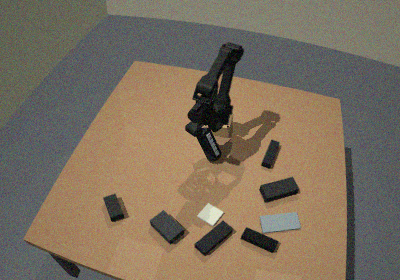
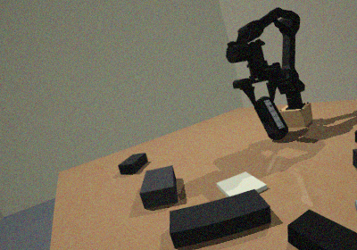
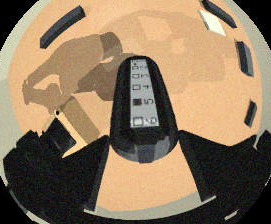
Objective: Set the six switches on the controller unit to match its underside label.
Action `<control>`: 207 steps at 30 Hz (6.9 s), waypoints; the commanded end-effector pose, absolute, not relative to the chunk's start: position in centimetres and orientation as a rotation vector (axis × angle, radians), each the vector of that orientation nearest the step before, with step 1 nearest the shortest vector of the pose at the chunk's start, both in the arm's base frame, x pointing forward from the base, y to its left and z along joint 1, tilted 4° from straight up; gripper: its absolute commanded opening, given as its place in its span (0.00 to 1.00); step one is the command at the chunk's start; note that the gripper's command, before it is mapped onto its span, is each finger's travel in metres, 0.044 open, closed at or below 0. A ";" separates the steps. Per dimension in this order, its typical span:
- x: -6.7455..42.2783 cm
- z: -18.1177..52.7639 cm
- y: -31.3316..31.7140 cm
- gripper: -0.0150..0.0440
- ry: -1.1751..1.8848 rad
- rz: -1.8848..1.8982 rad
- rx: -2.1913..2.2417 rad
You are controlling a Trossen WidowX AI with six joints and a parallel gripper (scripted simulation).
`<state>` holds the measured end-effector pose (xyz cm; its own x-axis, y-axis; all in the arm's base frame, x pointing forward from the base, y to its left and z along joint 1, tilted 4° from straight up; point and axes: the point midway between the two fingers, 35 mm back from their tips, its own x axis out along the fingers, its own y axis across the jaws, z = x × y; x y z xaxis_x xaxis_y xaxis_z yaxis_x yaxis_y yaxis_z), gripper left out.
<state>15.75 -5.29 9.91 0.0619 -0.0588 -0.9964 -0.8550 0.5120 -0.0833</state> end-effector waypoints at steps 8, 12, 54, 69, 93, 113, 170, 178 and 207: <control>16.5 10.3 -4.3 0.83 1.372 0.736 -0.858; 16.7 10.4 -4.1 0.83 1.372 0.736 -0.858; 18.5 11.1 -0.9 0.83 1.369 0.737 -0.856; 19.1 11.2 0.1 0.83 1.368 0.738 -0.855; 20.1 11.1 1.8 0.83 1.367 0.739 -0.854; 21.0 11.0 3.3 0.83 1.365 0.739 -0.853; 23.3 10.0 7.1 0.83 1.362 0.741 -0.851; 23.6 9.7 7.6 0.83 1.362 0.741 -0.850; 24.8 8.7 9.3 0.83 1.360 0.741 -0.849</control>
<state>24.76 9.39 9.44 0.1019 -0.0137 -0.9947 -0.8567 0.5070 -0.0948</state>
